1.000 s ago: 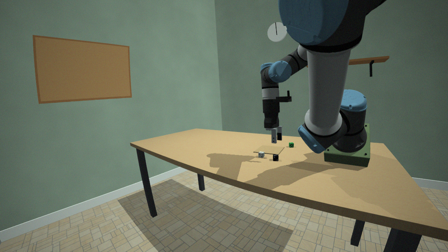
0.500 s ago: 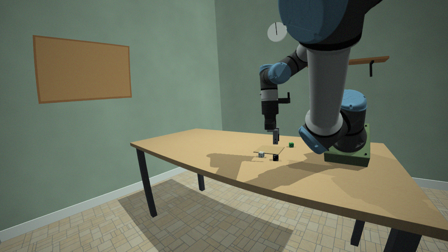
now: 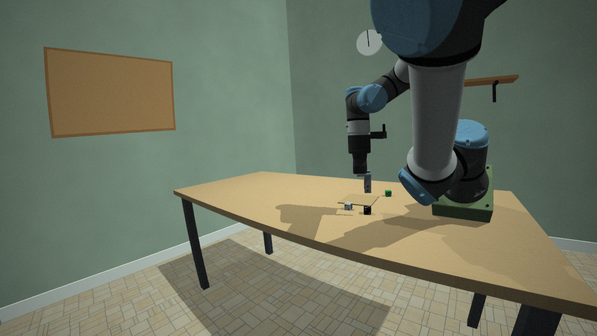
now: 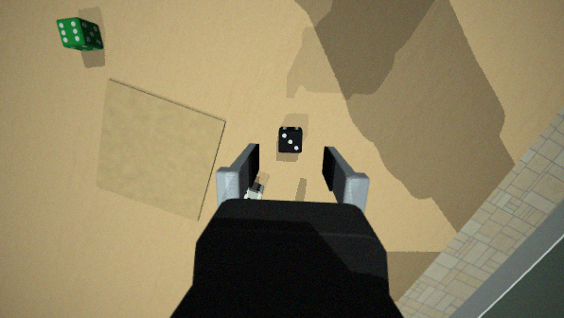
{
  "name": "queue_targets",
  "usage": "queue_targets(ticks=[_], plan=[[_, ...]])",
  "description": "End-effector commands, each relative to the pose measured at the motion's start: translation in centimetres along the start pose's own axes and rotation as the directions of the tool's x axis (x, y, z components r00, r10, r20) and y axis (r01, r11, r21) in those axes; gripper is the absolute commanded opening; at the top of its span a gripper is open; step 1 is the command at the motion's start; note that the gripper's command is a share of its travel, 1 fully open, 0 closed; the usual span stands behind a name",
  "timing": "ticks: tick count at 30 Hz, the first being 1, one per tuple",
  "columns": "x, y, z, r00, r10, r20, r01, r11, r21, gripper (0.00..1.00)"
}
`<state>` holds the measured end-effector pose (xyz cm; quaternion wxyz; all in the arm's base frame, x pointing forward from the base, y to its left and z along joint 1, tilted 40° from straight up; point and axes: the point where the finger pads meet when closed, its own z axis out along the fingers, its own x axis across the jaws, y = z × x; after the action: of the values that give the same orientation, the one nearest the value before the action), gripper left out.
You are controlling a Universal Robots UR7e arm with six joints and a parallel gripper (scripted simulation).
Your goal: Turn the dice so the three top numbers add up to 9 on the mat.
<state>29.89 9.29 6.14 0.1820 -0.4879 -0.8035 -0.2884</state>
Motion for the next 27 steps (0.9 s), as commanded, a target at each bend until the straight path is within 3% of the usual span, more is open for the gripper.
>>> queue_targets(ticks=[1,6,7,27], plan=[[-0.06,0.04,0.0,1.0,-0.015,0.0,0.015,1.0,-0.001,1.0],[-0.06,0.04,0.0,1.0,-0.017,0.0,0.017,1.0,-0.001,1.0],[-0.06,0.04,0.0,1.0,-0.017,0.0,0.017,1.0,-0.001,0.79],[-0.06,0.04,0.0,1.0,-0.017,0.0,0.017,1.0,-0.001,0.79]])
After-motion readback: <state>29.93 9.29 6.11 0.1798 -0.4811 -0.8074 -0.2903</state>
